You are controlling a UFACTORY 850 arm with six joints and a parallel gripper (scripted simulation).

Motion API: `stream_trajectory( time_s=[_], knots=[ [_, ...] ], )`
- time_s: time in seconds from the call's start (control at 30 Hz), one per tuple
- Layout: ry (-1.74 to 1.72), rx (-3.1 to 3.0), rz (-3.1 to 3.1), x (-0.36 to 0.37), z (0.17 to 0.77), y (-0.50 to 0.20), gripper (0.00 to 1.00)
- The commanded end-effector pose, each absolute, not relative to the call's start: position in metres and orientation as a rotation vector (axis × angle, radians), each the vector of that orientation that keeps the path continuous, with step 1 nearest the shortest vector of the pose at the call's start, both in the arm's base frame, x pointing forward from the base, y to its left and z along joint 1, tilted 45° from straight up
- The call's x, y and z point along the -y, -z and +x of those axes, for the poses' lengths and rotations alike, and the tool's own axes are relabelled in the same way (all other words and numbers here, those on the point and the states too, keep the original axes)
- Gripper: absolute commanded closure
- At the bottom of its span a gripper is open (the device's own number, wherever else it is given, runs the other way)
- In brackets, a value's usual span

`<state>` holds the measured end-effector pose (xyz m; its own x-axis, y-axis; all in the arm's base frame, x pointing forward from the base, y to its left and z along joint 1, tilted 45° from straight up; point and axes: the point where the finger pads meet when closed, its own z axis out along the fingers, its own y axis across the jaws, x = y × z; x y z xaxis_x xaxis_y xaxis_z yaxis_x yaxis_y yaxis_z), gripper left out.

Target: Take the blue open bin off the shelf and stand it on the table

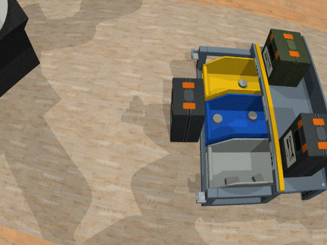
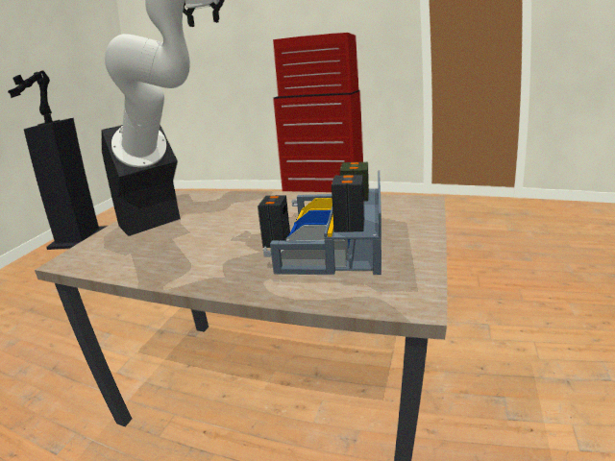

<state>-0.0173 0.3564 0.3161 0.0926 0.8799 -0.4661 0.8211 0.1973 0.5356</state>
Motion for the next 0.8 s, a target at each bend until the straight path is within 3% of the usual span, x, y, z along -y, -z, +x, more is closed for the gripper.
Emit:
stream_trajectory(
  time_s=[0.0, 0.17, 0.33, 0.77],
  knots=[
    [-0.093, -1.718, 1.613, -0.357, -0.018, -0.316, 0.00],
    [-0.093, -1.718, 1.613, -0.357, -0.018, -0.316, 0.00],
    [0.003, -1.551, 1.771, -0.354, 0.037, -0.316, 0.00],
    [0.021, -1.517, 1.800, -0.352, 0.048, -0.316, 0.00]
  ],
)
